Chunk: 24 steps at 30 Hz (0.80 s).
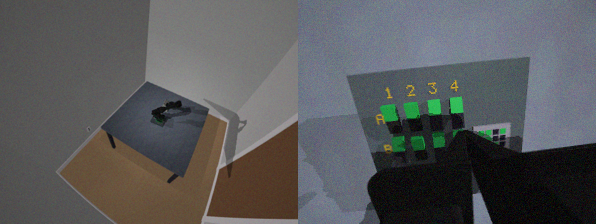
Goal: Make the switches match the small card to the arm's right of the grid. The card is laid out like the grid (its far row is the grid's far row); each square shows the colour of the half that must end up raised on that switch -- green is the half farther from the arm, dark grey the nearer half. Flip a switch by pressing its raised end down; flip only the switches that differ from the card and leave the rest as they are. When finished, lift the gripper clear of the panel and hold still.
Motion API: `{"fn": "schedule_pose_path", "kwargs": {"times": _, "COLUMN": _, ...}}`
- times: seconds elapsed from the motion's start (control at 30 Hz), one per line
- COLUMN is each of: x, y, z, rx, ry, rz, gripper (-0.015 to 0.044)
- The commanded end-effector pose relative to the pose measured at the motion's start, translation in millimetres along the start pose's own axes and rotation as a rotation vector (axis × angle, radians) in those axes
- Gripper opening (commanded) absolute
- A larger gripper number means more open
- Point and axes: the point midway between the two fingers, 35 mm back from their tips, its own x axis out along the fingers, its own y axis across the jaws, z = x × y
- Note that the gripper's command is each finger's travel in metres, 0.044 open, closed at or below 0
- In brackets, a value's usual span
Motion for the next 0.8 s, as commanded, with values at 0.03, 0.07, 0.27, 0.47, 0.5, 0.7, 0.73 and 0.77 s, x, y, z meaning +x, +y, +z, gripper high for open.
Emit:
{"fn": "schedule_pose_path", "kwargs": {"times": 0.03, "x": 8, "y": 0, "z": 0, "rx": 0.005, "ry": -0.013, "rz": 0.003, "gripper": 0.0000}}
{"fn": "schedule_pose_path", "kwargs": {"times": 0.07, "x": 12, "y": 0, "z": 0, "rx": 0.005, "ry": -0.013, "rz": 0.003, "gripper": 0.0000}}
{"fn": "schedule_pose_path", "kwargs": {"times": 0.27, "x": 16, "y": 0, "z": 0, "rx": 0.005, "ry": -0.013, "rz": 0.003, "gripper": 0.0000}}
{"fn": "schedule_pose_path", "kwargs": {"times": 0.47, "x": 25, "y": 0, "z": 0, "rx": 0.005, "ry": -0.013, "rz": 0.004, "gripper": 0.0000}}
{"fn": "schedule_pose_path", "kwargs": {"times": 0.5, "x": 26, "y": 0, "z": 0, "rx": 0.005, "ry": -0.013, "rz": 0.004, "gripper": 0.0000}}
{"fn": "schedule_pose_path", "kwargs": {"times": 0.7, "x": 27, "y": 0, "z": 0, "rx": 0.005, "ry": -0.013, "rz": 0.004, "gripper": 0.0000}}
{"fn": "schedule_pose_path", "kwargs": {"times": 0.73, "x": 27, "y": 0, "z": 0, "rx": 0.005, "ry": -0.013, "rz": 0.004, "gripper": 0.0000}}
{"fn": "schedule_pose_path", "kwargs": {"times": 0.77, "x": 27, "y": 0, "z": 0, "rx": 0.005, "ry": -0.013, "rz": 0.004, "gripper": 0.0000}}
